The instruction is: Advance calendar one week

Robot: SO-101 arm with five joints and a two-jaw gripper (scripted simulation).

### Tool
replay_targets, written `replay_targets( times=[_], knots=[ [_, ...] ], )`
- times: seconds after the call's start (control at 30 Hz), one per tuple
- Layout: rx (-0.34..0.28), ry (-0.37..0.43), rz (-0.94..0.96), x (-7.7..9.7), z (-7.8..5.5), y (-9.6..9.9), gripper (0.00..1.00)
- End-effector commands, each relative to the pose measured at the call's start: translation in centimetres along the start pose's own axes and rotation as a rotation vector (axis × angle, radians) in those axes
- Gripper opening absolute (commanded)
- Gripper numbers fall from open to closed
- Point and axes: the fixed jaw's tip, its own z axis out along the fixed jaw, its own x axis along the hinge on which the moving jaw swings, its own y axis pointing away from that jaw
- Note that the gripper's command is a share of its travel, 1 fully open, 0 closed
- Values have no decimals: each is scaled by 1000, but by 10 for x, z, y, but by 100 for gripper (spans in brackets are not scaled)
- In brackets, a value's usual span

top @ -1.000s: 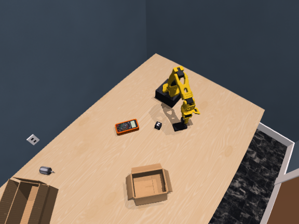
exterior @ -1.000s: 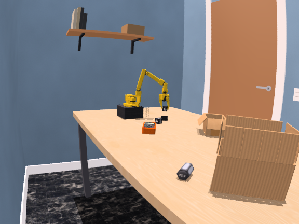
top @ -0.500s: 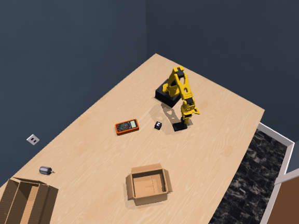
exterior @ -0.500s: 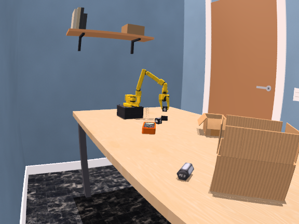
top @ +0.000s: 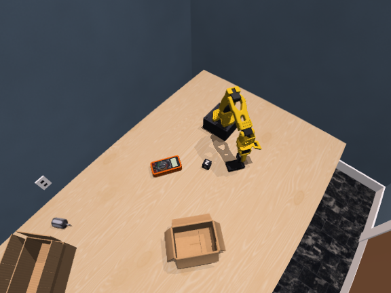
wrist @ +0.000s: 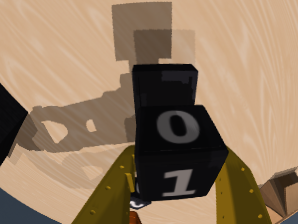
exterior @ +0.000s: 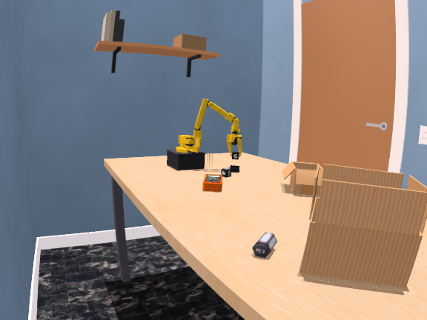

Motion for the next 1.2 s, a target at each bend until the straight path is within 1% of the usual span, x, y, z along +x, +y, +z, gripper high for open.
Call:
replay_targets(
  times=[0.0, 1.17],
  knots=[
    [-7, -1, -18, -2, 2, 1, 0],
    [-7, -1, -16, -2, 2, -2, 0]
  ],
)
